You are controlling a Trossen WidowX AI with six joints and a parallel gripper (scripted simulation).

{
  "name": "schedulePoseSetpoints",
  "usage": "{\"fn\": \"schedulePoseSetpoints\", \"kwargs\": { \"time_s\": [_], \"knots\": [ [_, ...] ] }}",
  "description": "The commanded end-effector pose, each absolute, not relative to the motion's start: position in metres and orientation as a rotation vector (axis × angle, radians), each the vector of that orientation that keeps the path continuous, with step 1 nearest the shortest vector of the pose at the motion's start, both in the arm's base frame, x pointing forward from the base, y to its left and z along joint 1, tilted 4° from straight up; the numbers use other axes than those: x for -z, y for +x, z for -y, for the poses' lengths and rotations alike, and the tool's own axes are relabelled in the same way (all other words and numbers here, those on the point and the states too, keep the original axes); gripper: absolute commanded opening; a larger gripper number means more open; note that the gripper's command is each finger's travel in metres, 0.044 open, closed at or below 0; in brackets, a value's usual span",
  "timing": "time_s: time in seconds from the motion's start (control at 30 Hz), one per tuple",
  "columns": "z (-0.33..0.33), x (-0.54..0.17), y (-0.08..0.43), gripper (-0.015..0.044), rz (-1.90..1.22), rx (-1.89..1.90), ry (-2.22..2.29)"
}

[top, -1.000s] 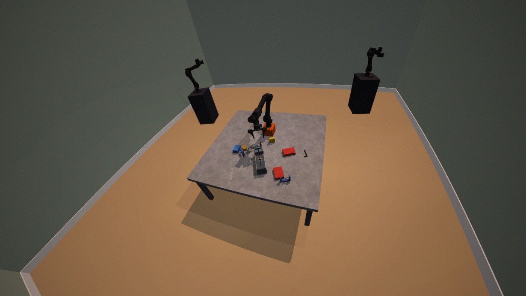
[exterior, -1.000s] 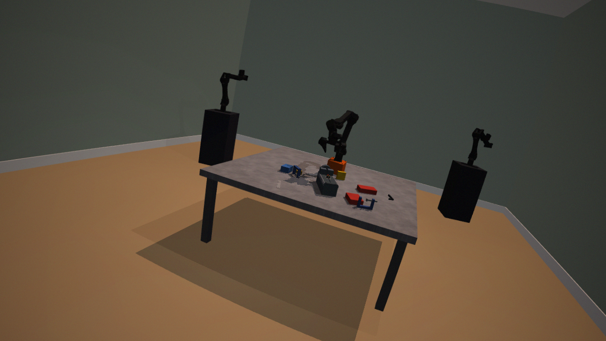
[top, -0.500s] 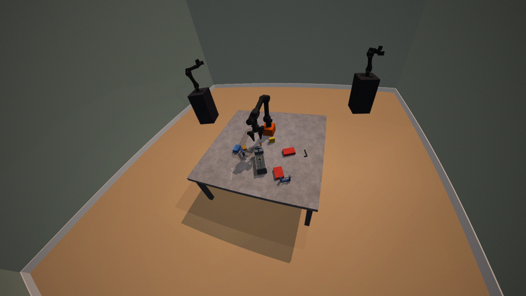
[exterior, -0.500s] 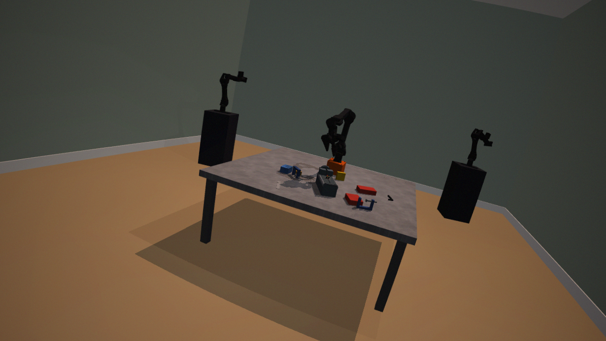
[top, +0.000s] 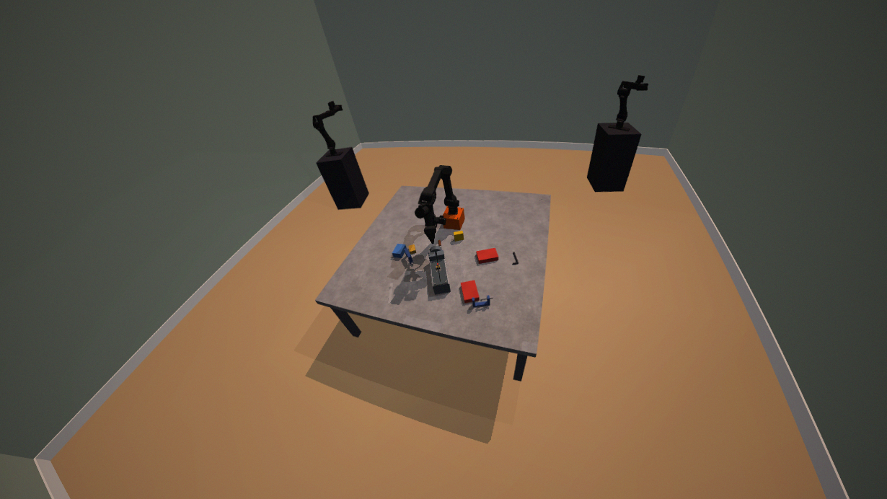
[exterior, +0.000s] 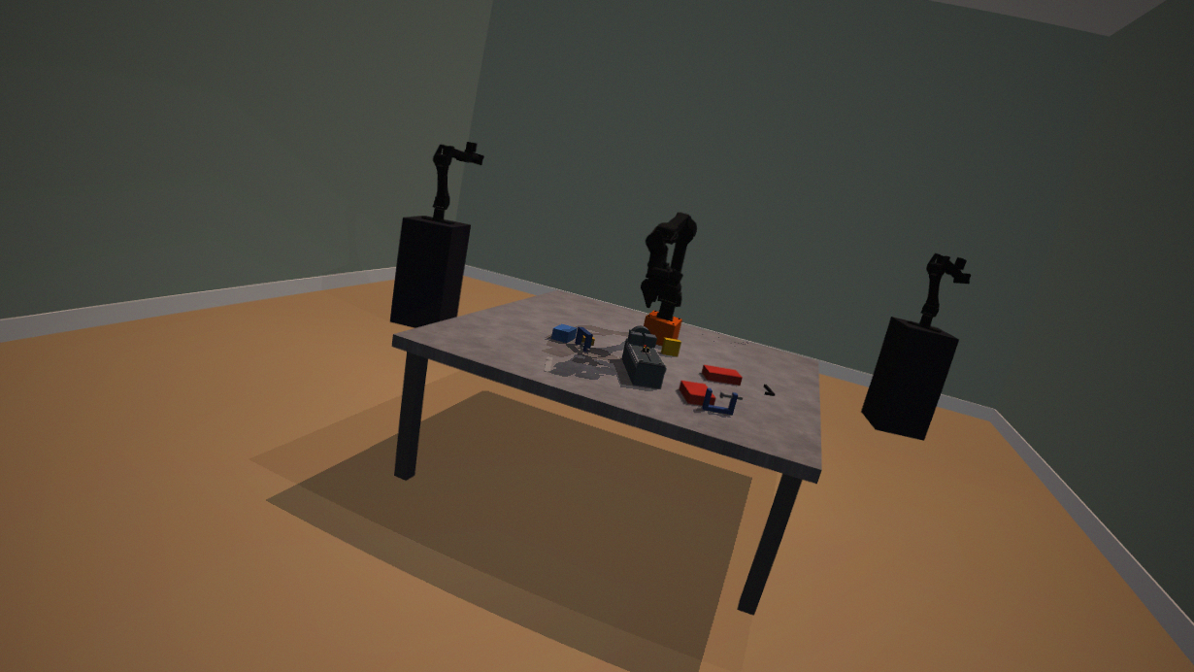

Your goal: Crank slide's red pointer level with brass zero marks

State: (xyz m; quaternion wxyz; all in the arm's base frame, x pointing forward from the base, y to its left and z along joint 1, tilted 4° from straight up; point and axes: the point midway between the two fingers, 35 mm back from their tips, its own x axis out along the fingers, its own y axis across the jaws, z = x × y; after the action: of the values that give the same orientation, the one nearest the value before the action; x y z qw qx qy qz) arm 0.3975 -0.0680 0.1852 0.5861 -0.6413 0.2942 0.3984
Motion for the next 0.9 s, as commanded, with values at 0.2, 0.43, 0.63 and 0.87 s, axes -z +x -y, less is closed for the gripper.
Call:
{"fn": "schedulePoseSetpoints", "kwargs": {
  "time_s": [0.2,0.43,0.63,0.87],
  "knots": [
    [0.063,-0.187,0.421,0.044,-0.582,-1.204,-1.87],
    [0.057,-0.186,0.438,0.044,-0.456,-1.435,-2.13],
    [0.052,-0.183,0.449,0.044,-0.319,-1.633,-2.322],
    [0.049,-0.182,0.454,0.044,-0.236,-1.736,-2.41]
  ]
}}
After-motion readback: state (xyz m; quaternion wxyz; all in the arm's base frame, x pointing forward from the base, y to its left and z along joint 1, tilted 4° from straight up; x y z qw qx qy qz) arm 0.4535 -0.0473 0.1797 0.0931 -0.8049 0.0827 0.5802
